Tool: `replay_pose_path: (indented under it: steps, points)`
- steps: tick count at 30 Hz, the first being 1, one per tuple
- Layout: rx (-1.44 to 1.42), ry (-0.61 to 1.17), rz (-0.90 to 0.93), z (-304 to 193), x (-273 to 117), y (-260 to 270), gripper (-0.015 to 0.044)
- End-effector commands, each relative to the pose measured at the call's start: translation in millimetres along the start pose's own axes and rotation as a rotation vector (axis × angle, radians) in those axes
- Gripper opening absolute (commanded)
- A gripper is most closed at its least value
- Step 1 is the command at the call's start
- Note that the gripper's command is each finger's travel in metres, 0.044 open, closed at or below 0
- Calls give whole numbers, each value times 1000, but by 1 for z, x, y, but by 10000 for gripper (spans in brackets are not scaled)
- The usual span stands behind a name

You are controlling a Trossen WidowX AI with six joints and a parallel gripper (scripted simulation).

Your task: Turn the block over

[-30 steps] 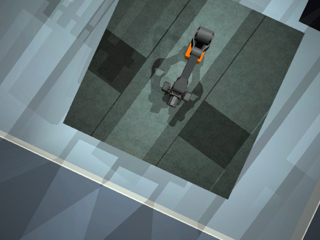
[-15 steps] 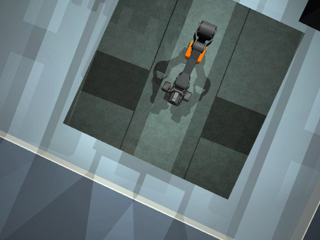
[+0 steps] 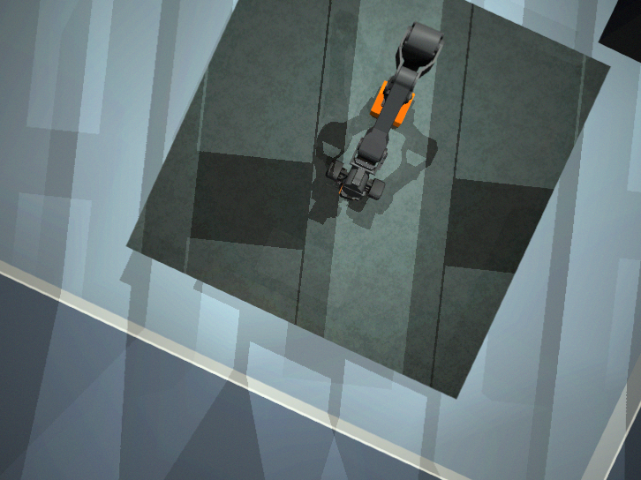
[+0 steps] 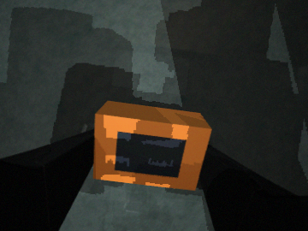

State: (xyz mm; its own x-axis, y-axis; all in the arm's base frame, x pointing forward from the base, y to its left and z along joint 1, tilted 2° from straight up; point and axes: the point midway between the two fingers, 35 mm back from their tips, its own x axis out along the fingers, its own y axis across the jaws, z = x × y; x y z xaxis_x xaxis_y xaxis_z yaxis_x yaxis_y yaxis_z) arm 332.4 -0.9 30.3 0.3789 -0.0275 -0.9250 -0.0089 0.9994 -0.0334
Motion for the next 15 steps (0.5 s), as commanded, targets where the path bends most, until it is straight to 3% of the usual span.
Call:
replay_pose_path:
  steps: [1, 15]
  points:
    - [-5, -81, 6, -1, -3, 1, 0]
    - [-5, -219, 5, -5, -7, 1, 0]
